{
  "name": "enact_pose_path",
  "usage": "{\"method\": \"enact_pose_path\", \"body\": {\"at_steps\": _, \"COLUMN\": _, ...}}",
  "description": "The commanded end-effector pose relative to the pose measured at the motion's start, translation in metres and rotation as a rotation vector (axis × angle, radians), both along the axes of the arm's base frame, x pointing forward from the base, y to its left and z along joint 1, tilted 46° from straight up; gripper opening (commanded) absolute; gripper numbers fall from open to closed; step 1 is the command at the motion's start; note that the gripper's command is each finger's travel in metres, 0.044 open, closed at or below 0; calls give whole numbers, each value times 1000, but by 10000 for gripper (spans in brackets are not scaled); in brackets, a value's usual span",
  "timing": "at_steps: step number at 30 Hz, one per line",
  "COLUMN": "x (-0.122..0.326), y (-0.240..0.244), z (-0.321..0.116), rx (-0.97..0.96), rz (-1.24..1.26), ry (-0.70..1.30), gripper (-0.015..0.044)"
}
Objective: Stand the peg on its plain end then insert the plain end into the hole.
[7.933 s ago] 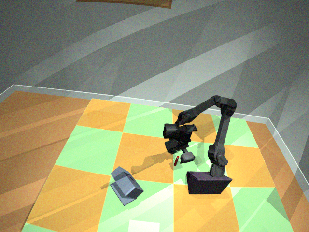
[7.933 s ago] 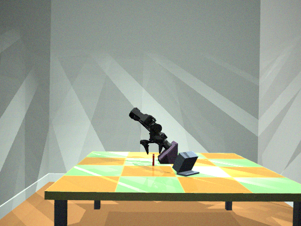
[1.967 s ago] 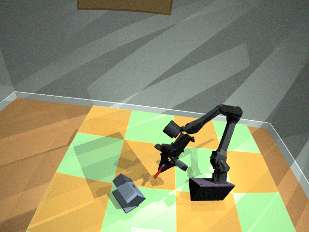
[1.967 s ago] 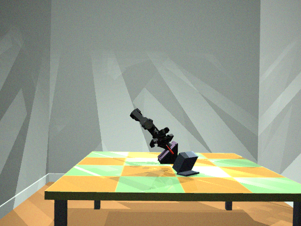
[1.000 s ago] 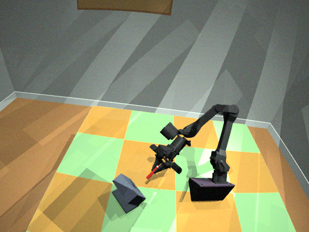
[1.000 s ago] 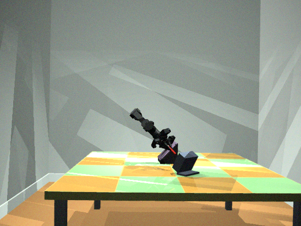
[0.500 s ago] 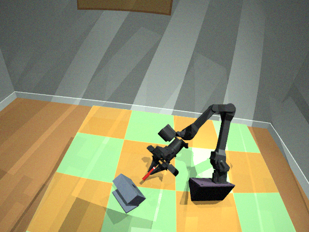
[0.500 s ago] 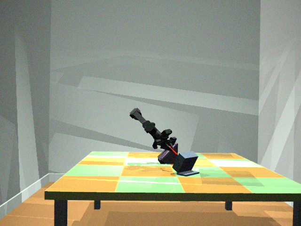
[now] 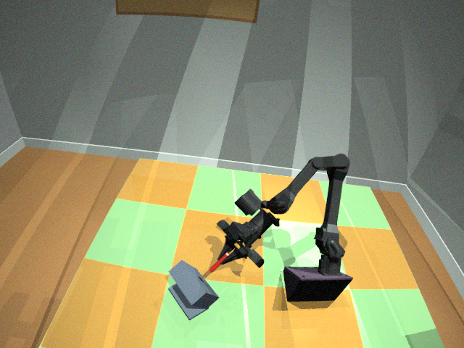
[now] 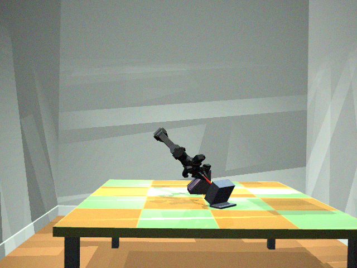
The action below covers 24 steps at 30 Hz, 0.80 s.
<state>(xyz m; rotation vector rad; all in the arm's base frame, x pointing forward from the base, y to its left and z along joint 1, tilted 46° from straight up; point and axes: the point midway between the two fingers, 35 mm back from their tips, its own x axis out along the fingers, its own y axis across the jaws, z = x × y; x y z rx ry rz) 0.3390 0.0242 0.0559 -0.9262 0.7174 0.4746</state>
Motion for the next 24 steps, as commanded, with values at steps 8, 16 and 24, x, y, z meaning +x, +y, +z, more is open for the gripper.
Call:
{"method": "enact_pose_path", "body": {"at_steps": 8, "x": 5, "y": 1, "z": -7, "rx": 15, "rz": 9, "ry": -18, "gripper": 0}}
{"method": "enact_pose_path", "body": {"at_steps": 16, "x": 10, "y": 1, "z": -11, "rx": 16, "rz": 9, "ry": -18, "gripper": 0}}
{"method": "enact_pose_path", "body": {"at_steps": 24, "x": 17, "y": 2, "z": -20, "rx": 16, "rz": 9, "ry": -19, "gripper": 0}}
